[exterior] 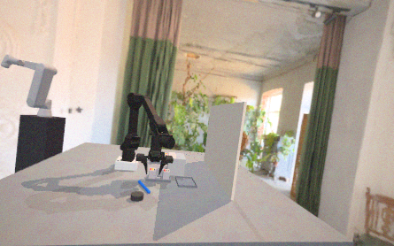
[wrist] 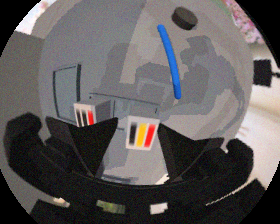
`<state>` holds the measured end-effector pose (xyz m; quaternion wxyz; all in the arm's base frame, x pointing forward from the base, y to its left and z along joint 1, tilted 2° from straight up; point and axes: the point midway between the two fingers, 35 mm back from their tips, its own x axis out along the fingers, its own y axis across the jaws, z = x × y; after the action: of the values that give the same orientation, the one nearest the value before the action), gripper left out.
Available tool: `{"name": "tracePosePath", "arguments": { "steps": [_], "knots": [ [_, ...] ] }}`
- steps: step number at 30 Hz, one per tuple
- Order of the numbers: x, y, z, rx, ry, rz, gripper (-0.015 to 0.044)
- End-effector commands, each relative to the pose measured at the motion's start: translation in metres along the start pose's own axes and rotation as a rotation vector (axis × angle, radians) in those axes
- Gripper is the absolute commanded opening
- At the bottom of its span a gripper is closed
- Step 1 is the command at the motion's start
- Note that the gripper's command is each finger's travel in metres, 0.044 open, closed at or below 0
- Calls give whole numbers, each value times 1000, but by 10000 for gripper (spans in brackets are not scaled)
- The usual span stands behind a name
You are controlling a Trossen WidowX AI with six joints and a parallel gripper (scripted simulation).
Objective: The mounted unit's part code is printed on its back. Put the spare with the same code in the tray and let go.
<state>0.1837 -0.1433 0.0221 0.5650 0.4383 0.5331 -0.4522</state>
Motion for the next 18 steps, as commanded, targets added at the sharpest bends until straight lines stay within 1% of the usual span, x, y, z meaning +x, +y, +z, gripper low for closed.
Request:
{"name": "tracePosePath", "arguments": {
  "steps": [1, 12, 16, 18],
  "knots": [
    [7, -2, -2, -3, 4, -4, 300],
    [10, -3, -3, -3, 4, -4, 300],
    [9, -2, -2, 0, 3, -3, 195],
    [9, -2, -2, 0, 3, -3, 182]
  ]
}}
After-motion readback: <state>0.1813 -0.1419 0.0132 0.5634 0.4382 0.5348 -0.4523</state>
